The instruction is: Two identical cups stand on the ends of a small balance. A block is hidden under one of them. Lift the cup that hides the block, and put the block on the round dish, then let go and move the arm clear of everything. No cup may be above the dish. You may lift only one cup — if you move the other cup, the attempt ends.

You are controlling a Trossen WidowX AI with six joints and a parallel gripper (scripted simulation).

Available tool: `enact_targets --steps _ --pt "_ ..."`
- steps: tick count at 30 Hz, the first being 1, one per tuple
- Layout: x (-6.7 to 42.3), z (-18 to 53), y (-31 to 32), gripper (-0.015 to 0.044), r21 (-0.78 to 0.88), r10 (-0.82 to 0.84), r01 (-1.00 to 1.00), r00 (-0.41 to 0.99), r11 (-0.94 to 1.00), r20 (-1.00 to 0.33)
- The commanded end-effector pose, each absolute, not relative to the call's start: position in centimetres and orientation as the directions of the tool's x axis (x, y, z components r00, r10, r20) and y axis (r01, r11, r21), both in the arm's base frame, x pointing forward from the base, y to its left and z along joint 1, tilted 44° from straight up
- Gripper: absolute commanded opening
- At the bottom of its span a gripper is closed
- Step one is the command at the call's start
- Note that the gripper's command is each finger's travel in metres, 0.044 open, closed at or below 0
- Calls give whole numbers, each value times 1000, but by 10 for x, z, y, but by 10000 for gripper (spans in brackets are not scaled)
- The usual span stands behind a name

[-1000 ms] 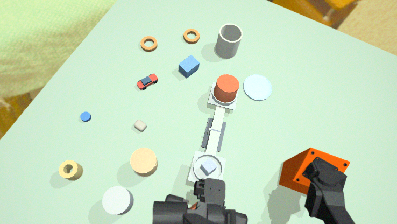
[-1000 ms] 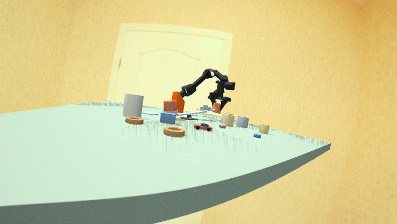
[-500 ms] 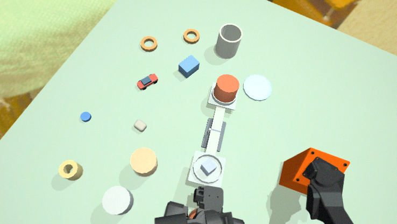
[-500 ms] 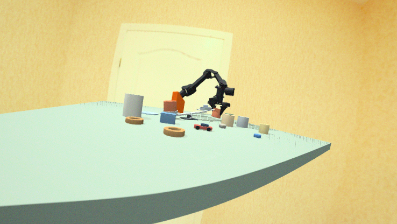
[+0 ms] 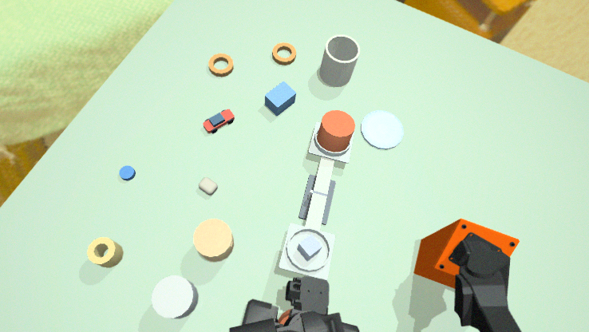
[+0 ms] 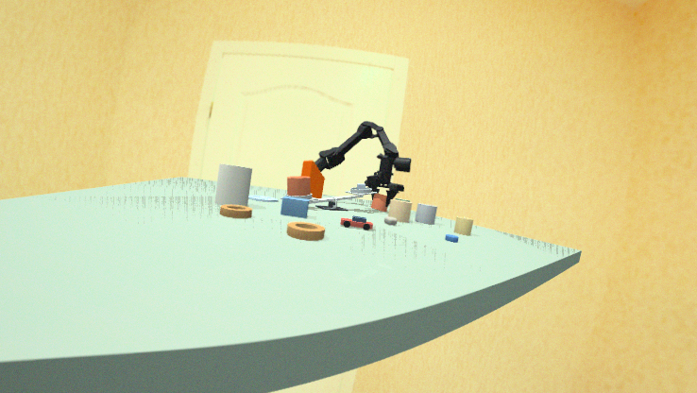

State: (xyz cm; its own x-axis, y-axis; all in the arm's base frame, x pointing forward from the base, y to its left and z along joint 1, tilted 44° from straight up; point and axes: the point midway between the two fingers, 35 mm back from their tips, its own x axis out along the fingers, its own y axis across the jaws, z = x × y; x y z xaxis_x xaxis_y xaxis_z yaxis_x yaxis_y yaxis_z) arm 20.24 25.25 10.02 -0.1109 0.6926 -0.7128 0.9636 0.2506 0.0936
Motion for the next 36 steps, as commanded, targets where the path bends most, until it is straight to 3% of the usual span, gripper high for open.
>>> enact_targets --steps 1,17,25,32,36 --pt "202 100 252 26 94 693 964 -111 251 -713" --pt "205 108 244 440 93 691 964 -110 250 -715" --pt "210 138 214 440 91 688 965 -107 245 -718" --pt "227 143 196 260 190 707 953 -35 237 -706" --pt "231 141 192 260 251 703 921 -34 298 -710"
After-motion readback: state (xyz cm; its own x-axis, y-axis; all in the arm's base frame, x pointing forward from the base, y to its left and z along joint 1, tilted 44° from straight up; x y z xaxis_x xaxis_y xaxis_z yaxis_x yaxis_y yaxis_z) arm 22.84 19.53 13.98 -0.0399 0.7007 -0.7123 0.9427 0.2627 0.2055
